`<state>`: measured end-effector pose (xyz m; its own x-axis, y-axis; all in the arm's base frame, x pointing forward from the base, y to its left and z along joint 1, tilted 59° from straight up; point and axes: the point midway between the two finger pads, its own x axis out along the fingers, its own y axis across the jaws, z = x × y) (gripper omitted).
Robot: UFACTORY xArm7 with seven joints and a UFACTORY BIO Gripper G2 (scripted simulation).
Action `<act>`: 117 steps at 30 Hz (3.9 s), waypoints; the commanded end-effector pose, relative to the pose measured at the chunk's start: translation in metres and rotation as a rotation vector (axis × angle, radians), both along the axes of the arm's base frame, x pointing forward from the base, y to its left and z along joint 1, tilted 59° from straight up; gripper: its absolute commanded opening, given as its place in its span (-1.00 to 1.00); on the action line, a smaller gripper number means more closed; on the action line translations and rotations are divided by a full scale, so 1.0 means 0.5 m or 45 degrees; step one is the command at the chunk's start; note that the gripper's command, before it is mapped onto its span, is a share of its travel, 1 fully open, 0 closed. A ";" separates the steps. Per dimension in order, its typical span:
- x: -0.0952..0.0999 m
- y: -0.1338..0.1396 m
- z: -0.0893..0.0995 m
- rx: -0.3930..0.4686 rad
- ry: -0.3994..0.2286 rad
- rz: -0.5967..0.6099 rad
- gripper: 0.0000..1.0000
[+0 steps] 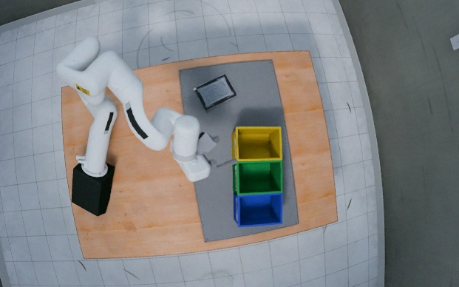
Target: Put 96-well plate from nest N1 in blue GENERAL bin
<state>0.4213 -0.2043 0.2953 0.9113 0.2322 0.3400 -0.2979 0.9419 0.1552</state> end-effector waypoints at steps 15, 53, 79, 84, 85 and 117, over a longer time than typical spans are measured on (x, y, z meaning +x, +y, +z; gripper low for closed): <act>-0.015 0.018 -0.008 0.646 -0.009 -0.097 -0.25; -0.016 0.125 0.109 0.790 -0.333 0.205 -0.25; -0.019 0.289 0.256 0.791 -0.334 0.205 -0.25; -0.020 0.327 0.289 0.792 -0.334 0.205 -0.25; -0.020 0.334 0.296 0.792 -0.334 0.205 -0.25; -0.022 0.430 0.381 0.792 -0.334 0.205 -0.25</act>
